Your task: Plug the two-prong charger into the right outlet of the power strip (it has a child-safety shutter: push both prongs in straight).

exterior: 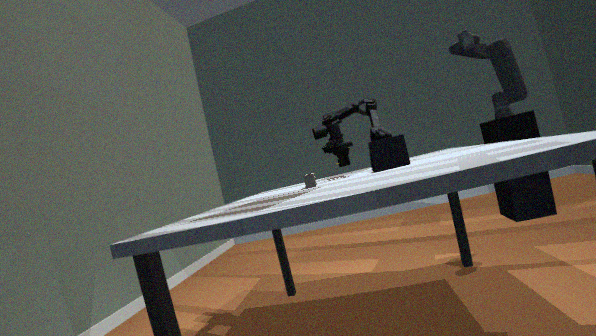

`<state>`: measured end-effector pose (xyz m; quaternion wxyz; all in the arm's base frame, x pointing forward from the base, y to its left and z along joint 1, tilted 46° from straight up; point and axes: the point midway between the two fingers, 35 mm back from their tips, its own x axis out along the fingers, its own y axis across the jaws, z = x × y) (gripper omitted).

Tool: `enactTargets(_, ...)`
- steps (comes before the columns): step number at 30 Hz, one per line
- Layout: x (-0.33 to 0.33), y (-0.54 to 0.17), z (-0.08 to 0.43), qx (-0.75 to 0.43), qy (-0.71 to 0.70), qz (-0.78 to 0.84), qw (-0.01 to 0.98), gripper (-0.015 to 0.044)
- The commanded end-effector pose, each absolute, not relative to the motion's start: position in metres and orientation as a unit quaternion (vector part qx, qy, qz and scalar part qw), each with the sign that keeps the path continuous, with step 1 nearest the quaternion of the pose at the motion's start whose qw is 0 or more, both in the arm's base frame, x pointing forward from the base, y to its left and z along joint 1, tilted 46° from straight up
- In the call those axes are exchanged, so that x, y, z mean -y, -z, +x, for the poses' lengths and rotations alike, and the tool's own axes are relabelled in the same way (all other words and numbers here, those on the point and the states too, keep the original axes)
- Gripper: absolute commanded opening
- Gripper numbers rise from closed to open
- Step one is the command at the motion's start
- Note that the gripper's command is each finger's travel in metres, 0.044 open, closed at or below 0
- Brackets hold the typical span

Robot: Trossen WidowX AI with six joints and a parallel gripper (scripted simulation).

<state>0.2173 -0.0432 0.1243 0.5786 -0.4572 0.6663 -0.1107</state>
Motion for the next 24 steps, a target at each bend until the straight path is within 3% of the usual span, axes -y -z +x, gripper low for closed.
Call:
enactTargets(1, 0.040, -0.123, 0.219, -0.668, 0.114, -0.451, 0.581, 0.0000)
enactTargets(24, 0.031, -0.084, 0.248, -0.657, 0.165, -0.397, 0.619, 0.0000)
